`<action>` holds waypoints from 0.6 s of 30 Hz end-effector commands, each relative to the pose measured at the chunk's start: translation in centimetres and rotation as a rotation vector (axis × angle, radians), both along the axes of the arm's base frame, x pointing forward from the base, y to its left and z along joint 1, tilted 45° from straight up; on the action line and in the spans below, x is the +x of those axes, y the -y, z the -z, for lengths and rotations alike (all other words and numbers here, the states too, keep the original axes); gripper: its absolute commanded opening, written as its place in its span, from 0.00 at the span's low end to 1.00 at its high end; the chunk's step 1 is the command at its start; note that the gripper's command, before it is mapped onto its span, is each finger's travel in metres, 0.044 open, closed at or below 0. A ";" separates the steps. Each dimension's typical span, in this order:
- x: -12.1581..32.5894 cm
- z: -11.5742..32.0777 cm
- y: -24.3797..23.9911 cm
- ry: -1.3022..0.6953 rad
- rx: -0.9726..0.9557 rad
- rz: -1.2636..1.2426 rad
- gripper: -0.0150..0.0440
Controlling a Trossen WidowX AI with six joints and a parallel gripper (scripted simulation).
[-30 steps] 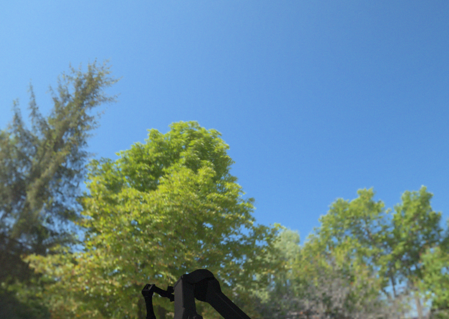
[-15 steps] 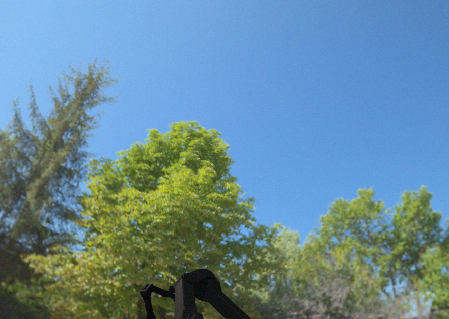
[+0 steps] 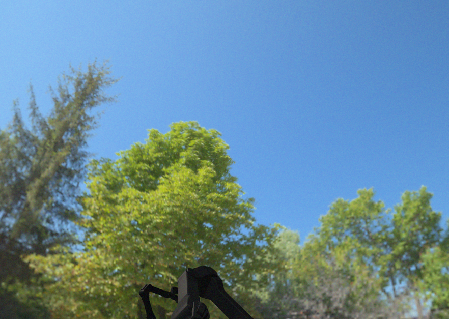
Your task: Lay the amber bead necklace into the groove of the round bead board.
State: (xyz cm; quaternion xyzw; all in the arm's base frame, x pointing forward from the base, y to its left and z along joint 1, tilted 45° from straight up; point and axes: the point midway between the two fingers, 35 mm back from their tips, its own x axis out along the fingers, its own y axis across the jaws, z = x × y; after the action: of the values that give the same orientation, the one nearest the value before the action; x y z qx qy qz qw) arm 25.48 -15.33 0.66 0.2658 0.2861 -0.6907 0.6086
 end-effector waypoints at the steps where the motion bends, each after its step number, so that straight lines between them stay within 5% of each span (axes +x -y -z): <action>1: 0.1 -0.5 -0.6 0.036 -0.010 0.038 0.60; 5: 0.1 -0.3 -0.3 0.036 -0.010 0.038 0.46; 18: 0.2 0.7 0.6 0.046 -0.009 0.035 0.46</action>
State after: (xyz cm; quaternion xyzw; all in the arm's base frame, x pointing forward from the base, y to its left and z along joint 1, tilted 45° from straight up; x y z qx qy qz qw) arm 25.88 -15.65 0.36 0.2859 0.2622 -0.6945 0.6060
